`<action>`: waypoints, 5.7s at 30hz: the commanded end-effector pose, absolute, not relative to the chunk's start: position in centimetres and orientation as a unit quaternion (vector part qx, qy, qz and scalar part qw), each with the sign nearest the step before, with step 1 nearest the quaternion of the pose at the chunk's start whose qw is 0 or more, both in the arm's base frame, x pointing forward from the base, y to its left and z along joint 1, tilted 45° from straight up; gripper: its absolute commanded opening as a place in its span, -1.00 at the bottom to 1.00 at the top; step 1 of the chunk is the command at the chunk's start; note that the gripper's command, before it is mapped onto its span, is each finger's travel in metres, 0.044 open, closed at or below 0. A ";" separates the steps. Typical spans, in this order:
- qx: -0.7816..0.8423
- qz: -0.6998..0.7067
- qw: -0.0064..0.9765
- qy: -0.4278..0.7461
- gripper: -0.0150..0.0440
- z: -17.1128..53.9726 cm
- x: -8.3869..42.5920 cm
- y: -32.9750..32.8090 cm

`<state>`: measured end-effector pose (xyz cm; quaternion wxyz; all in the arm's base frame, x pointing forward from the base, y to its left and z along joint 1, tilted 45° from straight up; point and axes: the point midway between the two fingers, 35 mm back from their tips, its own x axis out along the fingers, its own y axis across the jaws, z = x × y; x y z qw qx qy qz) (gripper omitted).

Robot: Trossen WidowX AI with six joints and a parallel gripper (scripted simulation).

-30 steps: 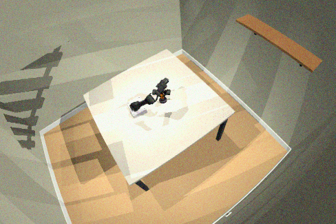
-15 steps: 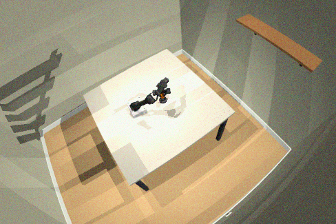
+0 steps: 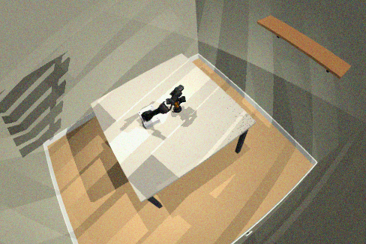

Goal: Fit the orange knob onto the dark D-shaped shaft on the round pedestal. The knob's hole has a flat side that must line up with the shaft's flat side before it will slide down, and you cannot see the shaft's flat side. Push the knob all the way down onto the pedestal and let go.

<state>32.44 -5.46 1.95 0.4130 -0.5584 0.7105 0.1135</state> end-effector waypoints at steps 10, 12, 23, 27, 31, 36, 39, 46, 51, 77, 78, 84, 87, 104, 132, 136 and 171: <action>-0.563 0.117 0.410 0.708 -0.49 2.2 32.7 -5.1; -0.572 0.133 0.397 0.705 -0.49 2.2 32.7 -5.1; -0.601 0.188 0.351 0.693 -0.49 2.1 32.6 -5.2; -0.601 0.188 0.351 0.693 -0.49 2.1 32.5 -5.3; -0.601 0.188 0.351 0.693 -0.49 1.9 32.5 -5.5; -0.601 0.188 0.351 0.693 -0.49 1.9 32.5 -5.4; -0.601 0.188 0.351 0.693 -0.49 2.1 32.6 -5.2; -0.615 0.217 0.325 0.684 -0.49 2.2 32.7 -5.0; -0.634 0.259 0.287 0.669 -0.49 2.2 32.8 -5.1; -0.636 0.262 0.284 0.668 -0.49 2.2 32.7 -5.1; -0.638 0.268 0.279 0.666 -0.49 2.2 32.7 -5.1; -0.661 0.328 0.219 0.639 -0.49 2.1 32.8 -5.0; -0.661 0.328 0.219 0.639 -0.49 2.1 32.8 -5.1; -0.661 0.328 0.219 0.639 -0.49 1.9 32.6 -5.4; -0.680 0.393 0.148 0.601 -0.49 1.9 32.6 -5.4; -0.680 0.393 0.148 0.601 -0.49 1.9 32.6 -5.4; -0.692 0.453 0.076 0.557 -0.49 1.9 32.6 -5.4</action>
